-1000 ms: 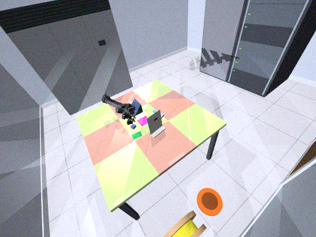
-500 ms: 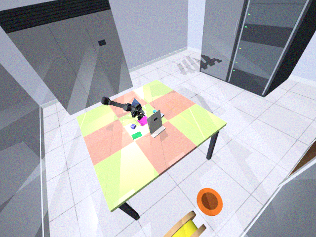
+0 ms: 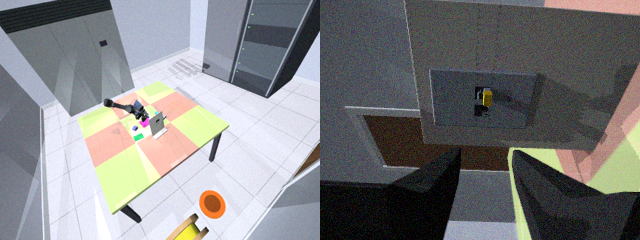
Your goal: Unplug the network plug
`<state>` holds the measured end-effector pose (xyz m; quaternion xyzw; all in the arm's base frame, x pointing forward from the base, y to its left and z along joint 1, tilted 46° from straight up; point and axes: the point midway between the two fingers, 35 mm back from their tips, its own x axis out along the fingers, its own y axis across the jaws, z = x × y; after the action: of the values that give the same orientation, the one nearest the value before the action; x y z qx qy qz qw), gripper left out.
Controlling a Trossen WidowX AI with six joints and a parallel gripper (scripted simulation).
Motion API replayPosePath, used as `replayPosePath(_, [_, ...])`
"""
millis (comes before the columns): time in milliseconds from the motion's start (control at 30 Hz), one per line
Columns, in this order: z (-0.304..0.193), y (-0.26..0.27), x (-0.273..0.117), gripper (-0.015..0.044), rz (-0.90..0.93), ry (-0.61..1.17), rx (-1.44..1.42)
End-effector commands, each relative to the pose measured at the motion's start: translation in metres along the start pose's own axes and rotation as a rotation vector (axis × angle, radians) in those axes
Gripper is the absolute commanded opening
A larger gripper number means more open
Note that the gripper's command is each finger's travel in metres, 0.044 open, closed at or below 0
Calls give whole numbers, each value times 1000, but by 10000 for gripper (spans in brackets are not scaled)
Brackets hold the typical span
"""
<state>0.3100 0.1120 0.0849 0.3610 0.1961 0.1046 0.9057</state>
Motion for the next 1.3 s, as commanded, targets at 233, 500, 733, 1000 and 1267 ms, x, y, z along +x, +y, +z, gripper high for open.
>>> replayPosePath(233, [8, -2, 33, 156, 4, 0, 2])
replayPosePath(500, [10, -1, 42, 156, 4, -1, 2])
replayPosePath(733, [14, 0, 52, 156, 5, -1, 1])
replayPosePath(1000, [17, 0, 64, 156, 5, -2, 1])
replayPosePath(1267, [20, 0, 76, 156, 5, -2, 1])
